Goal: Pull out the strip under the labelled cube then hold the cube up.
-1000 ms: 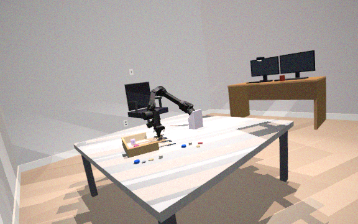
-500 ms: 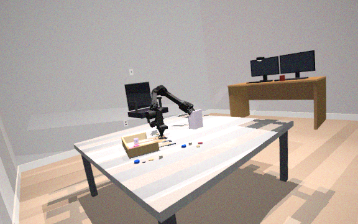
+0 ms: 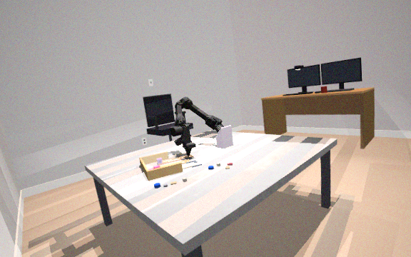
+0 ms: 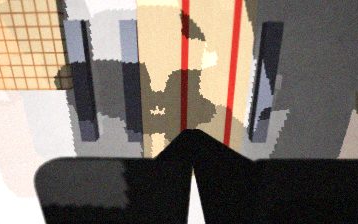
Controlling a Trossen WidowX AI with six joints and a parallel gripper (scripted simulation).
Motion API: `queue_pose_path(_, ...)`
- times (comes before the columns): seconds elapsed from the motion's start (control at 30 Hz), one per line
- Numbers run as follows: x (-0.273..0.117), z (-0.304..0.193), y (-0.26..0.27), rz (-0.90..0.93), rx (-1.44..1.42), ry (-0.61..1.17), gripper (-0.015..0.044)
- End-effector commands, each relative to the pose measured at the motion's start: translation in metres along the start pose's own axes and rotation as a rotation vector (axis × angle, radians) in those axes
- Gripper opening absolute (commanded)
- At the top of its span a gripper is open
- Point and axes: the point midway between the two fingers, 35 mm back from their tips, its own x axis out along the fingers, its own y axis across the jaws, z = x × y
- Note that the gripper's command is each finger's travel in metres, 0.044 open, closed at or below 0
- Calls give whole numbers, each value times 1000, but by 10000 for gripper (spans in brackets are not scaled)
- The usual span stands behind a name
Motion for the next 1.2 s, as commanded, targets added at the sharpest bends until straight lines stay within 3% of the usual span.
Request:
queue_pose_path(0.0,4,-12,-1,-7,-9,18,0)
queue_pose_path(1.17,4,-66,0,-6,-11,20,0)
